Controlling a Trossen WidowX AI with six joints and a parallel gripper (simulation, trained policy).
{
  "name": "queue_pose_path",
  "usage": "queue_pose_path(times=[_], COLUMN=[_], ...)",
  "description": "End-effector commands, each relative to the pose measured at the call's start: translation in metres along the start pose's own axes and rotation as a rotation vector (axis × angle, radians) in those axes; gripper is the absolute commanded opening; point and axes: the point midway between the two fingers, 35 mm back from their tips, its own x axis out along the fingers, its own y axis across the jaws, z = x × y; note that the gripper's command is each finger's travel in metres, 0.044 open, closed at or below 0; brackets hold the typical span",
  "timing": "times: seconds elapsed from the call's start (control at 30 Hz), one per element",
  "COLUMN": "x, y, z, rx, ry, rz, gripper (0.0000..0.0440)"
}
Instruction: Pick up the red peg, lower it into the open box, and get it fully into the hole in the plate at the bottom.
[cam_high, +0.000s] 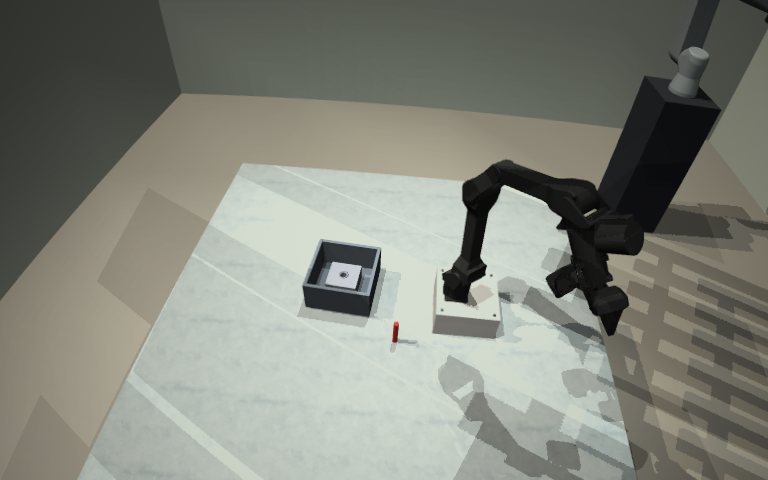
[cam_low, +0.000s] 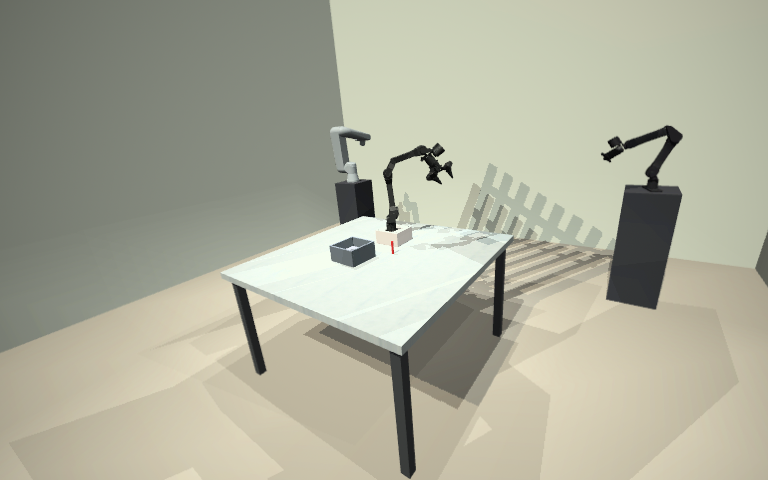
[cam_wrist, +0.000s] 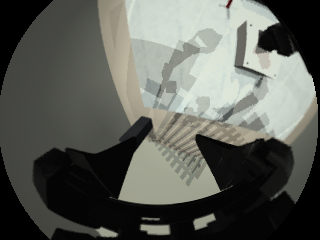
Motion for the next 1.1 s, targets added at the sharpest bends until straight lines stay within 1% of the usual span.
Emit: queue_pose_path(times=[0.0,0.23,0.47,0.77,1.07], x=[0.004,0.006,-0.002,-0.02,-0.039], y=[0.015,0.033,0.03,0.001,-0.047], z=[0.039,0.12,0.2,0.288,0.351], rx=[0.061,0.176,0.284,0.416,0.542], ry=[-0.065,-0.193,-0.317,-0.448,-0.531], rz=[0.005,0.012,-0.005,-0.059,-0.14], gripper=[0.044,0.044,0.044,0.044,0.044])
